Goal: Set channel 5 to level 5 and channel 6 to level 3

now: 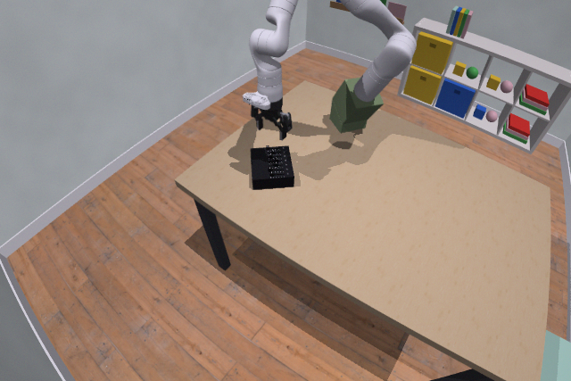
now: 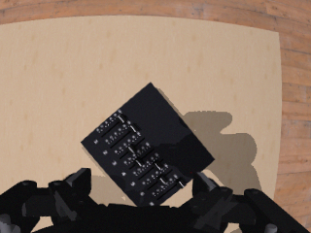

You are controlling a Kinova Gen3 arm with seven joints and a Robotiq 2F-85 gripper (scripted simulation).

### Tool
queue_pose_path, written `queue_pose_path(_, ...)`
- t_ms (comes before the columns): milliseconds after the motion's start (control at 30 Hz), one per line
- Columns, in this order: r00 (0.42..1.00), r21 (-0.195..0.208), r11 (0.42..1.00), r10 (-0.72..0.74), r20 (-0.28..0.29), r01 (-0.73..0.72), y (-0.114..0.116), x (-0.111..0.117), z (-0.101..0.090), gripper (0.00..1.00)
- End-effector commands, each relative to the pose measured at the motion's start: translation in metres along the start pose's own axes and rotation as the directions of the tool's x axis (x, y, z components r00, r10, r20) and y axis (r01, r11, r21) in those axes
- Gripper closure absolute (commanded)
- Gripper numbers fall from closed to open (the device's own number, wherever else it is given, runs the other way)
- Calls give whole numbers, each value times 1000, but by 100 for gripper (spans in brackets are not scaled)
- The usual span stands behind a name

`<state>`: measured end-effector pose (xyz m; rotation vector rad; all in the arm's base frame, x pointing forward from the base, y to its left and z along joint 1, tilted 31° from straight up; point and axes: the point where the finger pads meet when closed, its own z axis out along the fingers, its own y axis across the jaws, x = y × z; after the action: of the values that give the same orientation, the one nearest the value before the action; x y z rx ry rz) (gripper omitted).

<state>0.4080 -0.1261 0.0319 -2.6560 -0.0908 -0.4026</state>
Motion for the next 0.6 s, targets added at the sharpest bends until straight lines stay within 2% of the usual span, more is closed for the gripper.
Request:
queue_pose_path(0, 1000, -8, 1000, -7, 4, 7, 3, -1, -3, 0)
queue_pose_path(300, 1000, -8, 1000, -2, 4, 2, 3, -1, -2, 0)
queue_pose_path(567, 996, -2, 996, 93, 4, -93, 5, -1, 7, 0)
